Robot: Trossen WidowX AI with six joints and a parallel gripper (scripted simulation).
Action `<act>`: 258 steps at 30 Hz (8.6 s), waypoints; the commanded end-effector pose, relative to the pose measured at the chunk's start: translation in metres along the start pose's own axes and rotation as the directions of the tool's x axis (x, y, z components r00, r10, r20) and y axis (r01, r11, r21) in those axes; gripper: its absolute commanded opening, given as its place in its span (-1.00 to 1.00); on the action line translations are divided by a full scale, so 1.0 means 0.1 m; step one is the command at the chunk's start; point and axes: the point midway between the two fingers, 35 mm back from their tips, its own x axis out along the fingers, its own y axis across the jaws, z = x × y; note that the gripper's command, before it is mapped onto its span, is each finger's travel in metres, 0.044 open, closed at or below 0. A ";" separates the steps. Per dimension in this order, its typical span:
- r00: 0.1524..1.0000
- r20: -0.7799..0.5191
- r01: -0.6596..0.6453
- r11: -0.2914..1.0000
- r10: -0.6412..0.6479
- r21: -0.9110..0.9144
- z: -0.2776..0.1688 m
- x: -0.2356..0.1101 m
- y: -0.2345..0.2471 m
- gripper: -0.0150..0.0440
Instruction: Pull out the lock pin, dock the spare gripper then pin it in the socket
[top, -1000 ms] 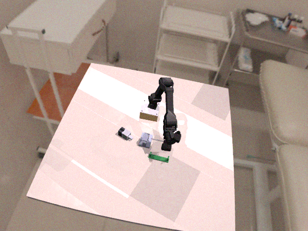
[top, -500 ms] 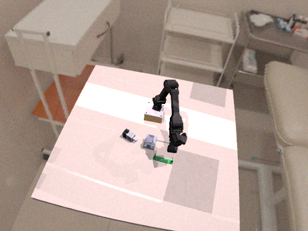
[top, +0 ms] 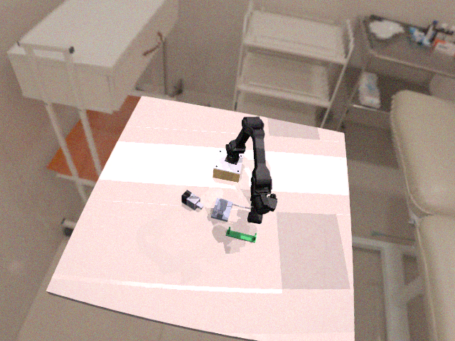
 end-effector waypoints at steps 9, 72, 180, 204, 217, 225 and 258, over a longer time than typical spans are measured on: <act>1.000 0.000 -0.001 1.000 0.001 -0.001 0.05 -0.01 -0.09 -0.49; 1.000 0.003 0.004 1.000 -0.004 -0.010 0.45 0.34 -0.89 -0.49; 0.998 -0.028 -0.059 0.998 0.059 0.016 0.47 0.00 -0.77 0.54; 0.995 -0.077 0.064 0.998 -0.066 -0.026 -0.12 -0.10 -0.87 0.12; 0.995 -0.077 0.064 0.998 -0.066 -0.026 -0.16 0.10 -0.89 0.12; 0.995 -0.077 0.064 0.998 -0.066 -0.026 -0.18 0.23 -0.90 0.12; 0.995 -0.077 0.064 0.998 -0.066 -0.026 -0.25 0.57 -0.91 -0.42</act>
